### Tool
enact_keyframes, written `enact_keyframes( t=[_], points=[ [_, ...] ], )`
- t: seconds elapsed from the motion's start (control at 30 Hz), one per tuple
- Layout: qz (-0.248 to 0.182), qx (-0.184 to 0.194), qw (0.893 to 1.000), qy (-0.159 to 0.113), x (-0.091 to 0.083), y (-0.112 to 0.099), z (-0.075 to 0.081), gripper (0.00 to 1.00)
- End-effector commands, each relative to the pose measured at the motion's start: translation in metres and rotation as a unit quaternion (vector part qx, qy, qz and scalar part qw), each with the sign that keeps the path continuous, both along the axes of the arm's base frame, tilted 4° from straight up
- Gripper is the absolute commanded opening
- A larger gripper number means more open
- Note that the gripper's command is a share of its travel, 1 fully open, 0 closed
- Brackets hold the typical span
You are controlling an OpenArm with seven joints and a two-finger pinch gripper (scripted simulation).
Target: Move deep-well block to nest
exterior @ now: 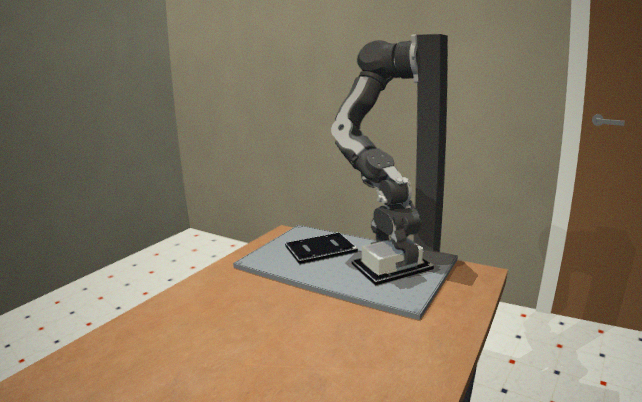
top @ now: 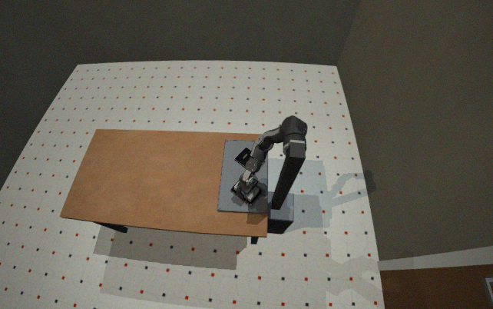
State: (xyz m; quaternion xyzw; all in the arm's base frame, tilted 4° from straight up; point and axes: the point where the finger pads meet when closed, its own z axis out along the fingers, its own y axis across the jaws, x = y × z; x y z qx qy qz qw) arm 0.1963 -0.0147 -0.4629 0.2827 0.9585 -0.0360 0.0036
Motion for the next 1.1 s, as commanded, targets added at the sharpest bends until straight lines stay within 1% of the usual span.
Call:
enact_keyframes(
  t=[0.0,0.1,1.07],
  points=[
    [0.001,0.002,1.0,-0.002,0.0016,0.0017,0.0023,0.77],
    [0.002,0.005,1.0,-0.003,0.003,0.0033,0.005,0.77],
    [0.002,0.005,1.0,-0.003,0.0028,0.0025,0.0069,0.77]
  ],
)
